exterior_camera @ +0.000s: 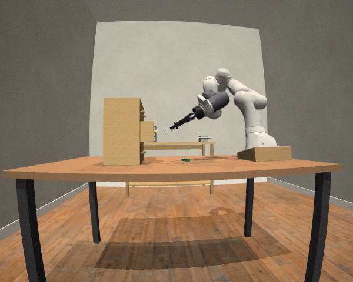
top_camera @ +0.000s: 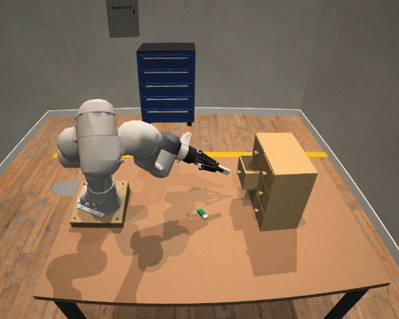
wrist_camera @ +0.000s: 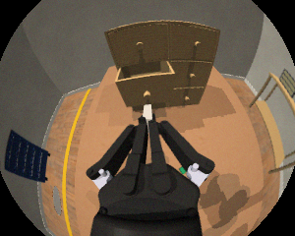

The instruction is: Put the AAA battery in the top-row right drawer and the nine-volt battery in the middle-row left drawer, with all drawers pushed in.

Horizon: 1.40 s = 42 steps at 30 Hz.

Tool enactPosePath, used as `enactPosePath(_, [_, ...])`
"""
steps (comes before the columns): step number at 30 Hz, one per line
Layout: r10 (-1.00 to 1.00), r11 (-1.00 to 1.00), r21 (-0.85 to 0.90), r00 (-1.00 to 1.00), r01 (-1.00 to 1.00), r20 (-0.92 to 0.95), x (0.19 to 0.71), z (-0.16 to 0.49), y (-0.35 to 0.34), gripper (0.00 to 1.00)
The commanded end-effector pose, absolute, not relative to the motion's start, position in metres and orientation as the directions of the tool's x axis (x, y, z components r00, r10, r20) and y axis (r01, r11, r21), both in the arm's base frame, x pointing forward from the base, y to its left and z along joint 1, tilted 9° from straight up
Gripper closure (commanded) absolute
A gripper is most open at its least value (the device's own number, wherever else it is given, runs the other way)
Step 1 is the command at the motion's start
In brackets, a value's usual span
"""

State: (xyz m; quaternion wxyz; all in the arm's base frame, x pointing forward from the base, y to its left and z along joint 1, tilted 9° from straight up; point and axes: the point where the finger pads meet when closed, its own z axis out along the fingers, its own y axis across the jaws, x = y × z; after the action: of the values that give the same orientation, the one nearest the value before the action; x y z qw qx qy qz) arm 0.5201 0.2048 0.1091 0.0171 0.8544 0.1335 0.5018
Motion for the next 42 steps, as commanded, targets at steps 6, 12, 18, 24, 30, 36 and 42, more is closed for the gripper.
enactPosePath(6, [0.244, -0.964, 0.161, 0.46, 0.212, 0.854, 0.52, 0.109, 0.204, 1.0])
enactPosePath(12, [0.244, -0.964, 0.161, 0.46, 0.212, 0.854, 0.52, 0.109, 0.204, 1.0])
enactPosePath(18, [0.244, -0.964, 0.161, 0.46, 0.212, 0.854, 0.521, 0.109, 0.205, 1.0])
enactPosePath(24, [0.244, -0.964, 0.161, 0.46, 0.212, 0.854, 0.522, 0.109, 0.205, 1.0])
enactPosePath(30, [0.244, -0.964, 0.161, 0.46, 0.212, 0.854, 0.524, 0.109, 0.205, 1.0])
enactPosePath(36, [0.244, -0.964, 0.161, 0.46, 0.212, 0.854, 0.529, 0.109, 0.206, 1.0])
enactPosePath(42, [0.244, -0.964, 0.161, 0.46, 0.212, 0.854, 0.533, 0.109, 0.207, 1.0])
